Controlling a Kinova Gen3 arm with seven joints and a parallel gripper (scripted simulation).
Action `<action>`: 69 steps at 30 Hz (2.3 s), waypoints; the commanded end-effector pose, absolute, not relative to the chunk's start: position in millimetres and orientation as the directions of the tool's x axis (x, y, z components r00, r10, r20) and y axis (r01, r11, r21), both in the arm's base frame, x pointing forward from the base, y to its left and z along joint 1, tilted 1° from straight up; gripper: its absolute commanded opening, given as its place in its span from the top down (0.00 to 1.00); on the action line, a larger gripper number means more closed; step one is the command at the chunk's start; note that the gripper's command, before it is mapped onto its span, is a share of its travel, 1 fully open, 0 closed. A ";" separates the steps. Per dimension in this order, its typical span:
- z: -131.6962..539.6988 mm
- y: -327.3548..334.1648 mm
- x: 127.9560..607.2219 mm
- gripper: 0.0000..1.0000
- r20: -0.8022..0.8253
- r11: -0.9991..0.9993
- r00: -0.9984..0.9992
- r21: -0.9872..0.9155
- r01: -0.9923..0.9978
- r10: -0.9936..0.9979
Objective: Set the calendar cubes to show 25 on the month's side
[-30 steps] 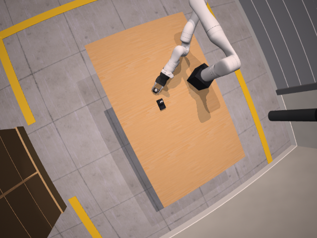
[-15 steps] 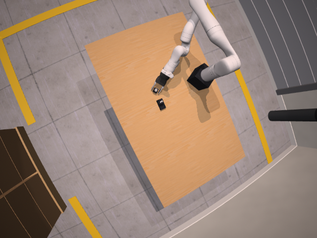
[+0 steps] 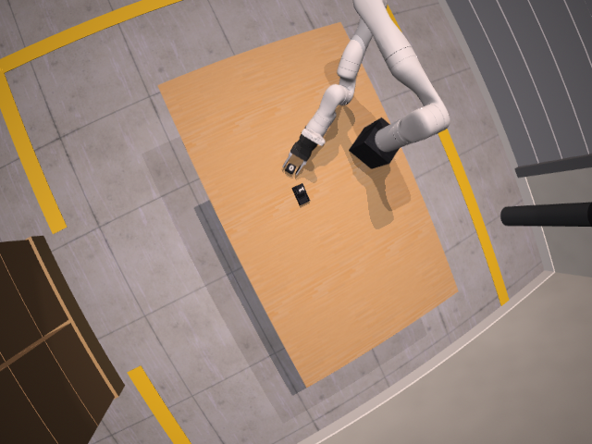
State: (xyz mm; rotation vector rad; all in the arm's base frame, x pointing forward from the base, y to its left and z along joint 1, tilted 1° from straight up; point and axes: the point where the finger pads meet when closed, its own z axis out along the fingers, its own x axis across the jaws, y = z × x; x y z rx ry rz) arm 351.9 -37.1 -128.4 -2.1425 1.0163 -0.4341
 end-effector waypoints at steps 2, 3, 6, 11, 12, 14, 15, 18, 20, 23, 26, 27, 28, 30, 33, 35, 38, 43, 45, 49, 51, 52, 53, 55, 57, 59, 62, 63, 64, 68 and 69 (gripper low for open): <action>-118.6 -38.5 351.7 0.00 0.003 -0.440 0.636 -0.725 -0.530 -0.772; -115.5 -38.5 351.6 0.00 0.003 -0.440 0.636 -0.725 -0.530 -0.772; -105.2 -38.7 351.4 0.00 0.003 -0.440 0.636 -0.725 -0.530 -0.772; -94.4 -38.8 351.2 0.00 0.003 -0.440 0.636 -0.725 -0.530 -0.772; -90.9 -38.9 351.1 0.00 0.003 -0.440 0.636 -0.725 -0.530 -0.772; -84.3 -39.0 350.9 0.00 0.003 -0.440 0.636 -0.725 -0.530 -0.772; -81.3 -39.0 350.9 0.00 0.003 -0.440 0.636 -0.725 -0.530 -0.772; -73.5 -39.1 350.7 0.00 0.003 -0.440 0.636 -0.725 -0.530 -0.772; -69.7 -39.2 350.6 0.00 0.003 -0.440 0.636 -0.725 -0.530 -0.772; -66.2 -39.2 350.6 0.00 0.003 -0.440 0.636 -0.725 -0.530 -0.772; -65.6 -39.2 350.5 0.00 0.003 -0.440 0.636 -0.725 -0.530 -0.772; -65.2 -39.2 350.5 0.00 0.003 -0.440 0.636 -0.725 -0.530 -0.772; -65.0 -39.2 350.5 0.00 0.003 -0.440 0.636 -0.725 -0.530 -0.772; -64.9 -39.2 350.5 0.00 0.003 -0.440 0.636 -0.725 -0.530 -0.772; -64.9 -39.2 350.5 0.00 0.003 -0.441 0.636 -0.723 -0.532 -0.772; -65.2 -39.0 350.5 0.00 0.001 -0.444 0.636 -0.717 -0.538 -0.771; -65.8 -38.6 350.6 0.00 -0.004 -0.455 0.638 -0.697 -0.554 -0.770; -66.5 -38.1 350.7 0.00 -0.010 -0.471 0.639 -0.666 -0.578 -0.769; -66.6 -37.8 350.9 0.00 -0.012 -0.485 0.639 -0.640 -0.596 -0.769; -65.8 -37.5 351.4 0.00 -0.010 -0.513 0.638 -0.586 -0.628 -0.770; -65.0 -37.6 351.7 0.00 -0.007 -0.524 0.637 -0.562 -0.640 -0.770; -64.6 -37.6 351.8 0.00 -0.005 -0.529 0.637 -0.552 -0.644 -0.771; -64.2 -37.6 352.0 0.00 -0.003 -0.533 0.637 -0.543 -0.648 -0.771; -63.5 -37.7 352.2 0.00 0.001 -0.540 0.636 -0.531 -0.654 -0.772; -63.1 -37.7 352.3 0.00 0.003 -0.543 0.636 -0.524 -0.657 -0.772; -63.1 -37.7 352.3 0.00 0.003 -0.543 0.636 -0.524 -0.657 -0.772; -63.0 -37.7 352.3 0.00 0.003 -0.544 0.636 -0.522 -0.657 -0.772; -63.0 -37.7 352.3 0.00 0.003 -0.544 0.636 -0.522 -0.657 -0.772; -63.0 -37.7 352.3 0.00 0.003 -0.544 0.636 -0.521 -0.658 -0.772; -63.7 -37.6 351.7 0.00 0.001 -0.547 0.637 -0.514 -0.661 -0.771; -64.1 -37.5 351.4 0.00 0.000 -0.548 0.638 -0.510 -0.662 -0.770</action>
